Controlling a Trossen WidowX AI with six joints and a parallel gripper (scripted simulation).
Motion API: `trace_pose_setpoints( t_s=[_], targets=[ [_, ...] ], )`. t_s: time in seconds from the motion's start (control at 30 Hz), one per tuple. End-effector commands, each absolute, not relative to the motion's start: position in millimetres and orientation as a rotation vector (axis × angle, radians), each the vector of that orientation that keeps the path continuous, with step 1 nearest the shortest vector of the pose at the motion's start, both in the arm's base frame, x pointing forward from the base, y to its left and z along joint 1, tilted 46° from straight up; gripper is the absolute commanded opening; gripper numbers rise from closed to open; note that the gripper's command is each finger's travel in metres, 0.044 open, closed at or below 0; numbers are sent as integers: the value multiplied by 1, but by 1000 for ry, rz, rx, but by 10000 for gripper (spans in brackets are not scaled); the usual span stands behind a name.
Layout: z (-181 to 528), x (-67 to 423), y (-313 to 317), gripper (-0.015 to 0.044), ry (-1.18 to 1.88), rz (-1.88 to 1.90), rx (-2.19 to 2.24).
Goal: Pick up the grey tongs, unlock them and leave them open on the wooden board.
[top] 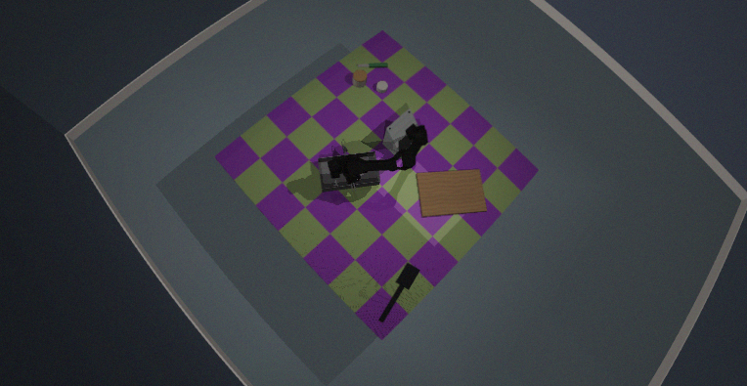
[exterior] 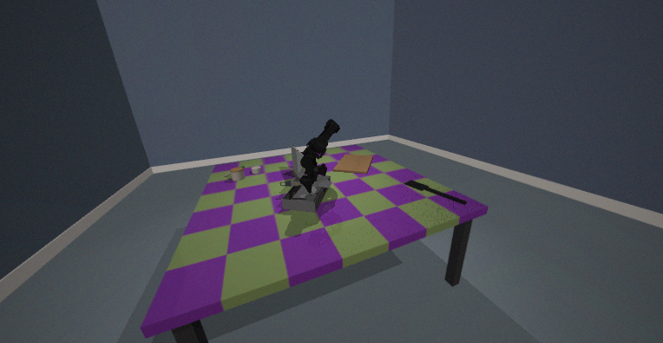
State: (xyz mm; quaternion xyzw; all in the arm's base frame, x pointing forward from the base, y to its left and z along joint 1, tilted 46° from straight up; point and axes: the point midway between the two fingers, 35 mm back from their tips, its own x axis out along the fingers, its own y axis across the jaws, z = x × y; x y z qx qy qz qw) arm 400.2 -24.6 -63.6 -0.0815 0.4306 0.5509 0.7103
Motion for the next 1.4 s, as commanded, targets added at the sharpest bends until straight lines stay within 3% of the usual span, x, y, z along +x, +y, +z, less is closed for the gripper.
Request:
trace_pose_setpoints(
  t_s=[0.0, 0.37, 0.77, 1.33, 1.37],
  targets=[
    [-72, 397, -15, 440, 961, 1229, -166],
    [-75, 397, -11, 440, 961, 1230, -166],
    [-73, 399, -14, 125, 957, 1227, -178],
    [-73, 399, -14, 12, 957, 1227, -178],
    [-73, 399, -14, -15, 957, 1227, -178]
  ],
)
